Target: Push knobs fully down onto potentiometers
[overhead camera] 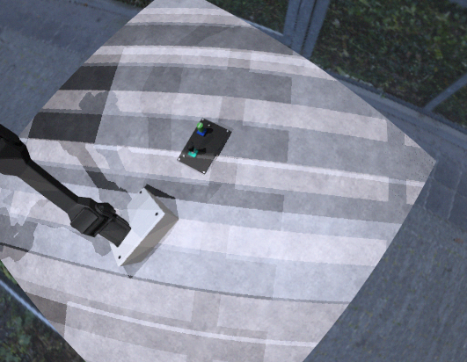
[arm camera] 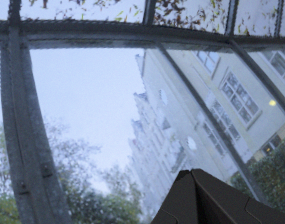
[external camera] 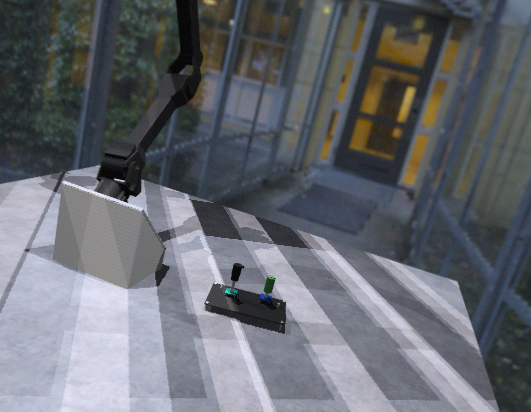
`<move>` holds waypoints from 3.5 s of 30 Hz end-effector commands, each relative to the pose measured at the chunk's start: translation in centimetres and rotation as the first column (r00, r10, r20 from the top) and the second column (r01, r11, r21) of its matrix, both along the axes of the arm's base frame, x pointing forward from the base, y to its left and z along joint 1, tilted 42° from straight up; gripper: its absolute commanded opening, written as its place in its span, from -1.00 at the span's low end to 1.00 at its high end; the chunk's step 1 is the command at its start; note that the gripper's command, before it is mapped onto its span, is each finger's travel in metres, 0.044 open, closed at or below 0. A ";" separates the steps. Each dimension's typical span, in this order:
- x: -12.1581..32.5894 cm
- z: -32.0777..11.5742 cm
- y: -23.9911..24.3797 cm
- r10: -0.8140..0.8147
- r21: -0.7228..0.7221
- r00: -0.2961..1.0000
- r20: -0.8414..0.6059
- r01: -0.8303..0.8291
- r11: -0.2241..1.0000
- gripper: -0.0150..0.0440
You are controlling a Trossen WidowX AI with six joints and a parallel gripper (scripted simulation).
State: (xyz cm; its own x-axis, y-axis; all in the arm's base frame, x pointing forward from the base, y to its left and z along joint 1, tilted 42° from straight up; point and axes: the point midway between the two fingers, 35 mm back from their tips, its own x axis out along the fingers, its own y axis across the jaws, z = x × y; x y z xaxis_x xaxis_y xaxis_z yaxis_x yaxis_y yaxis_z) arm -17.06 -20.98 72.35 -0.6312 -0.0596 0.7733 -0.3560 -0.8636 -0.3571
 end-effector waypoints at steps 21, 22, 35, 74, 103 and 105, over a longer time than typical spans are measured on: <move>7.8 -8.7 -17.9 0.445 0.442 0.889 0.104 -0.442 0.780 -0.49; 8.4 -9.2 -18.5 0.461 0.458 0.880 0.112 -0.457 0.762 -0.49; 16.6 -17.2 -25.6 0.646 0.636 0.714 0.270 -0.636 0.437 -0.49; 44.1 -47.8 -21.3 0.354 0.416 0.218 0.909 -0.504 -0.757 -0.49; 50.5 -62.3 -0.6 -0.345 -0.272 0.398 0.850 -0.230 -0.934 -0.49; 50.4 -62.9 0.9 -0.385 -0.316 0.424 0.820 -0.226 -0.922 -0.49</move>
State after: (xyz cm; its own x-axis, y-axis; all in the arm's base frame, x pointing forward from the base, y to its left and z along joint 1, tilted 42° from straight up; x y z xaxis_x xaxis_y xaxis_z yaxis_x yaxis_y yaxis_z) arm 33.55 -22.55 10.62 0.4672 0.1699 -0.8677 -0.2582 0.9648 0.0499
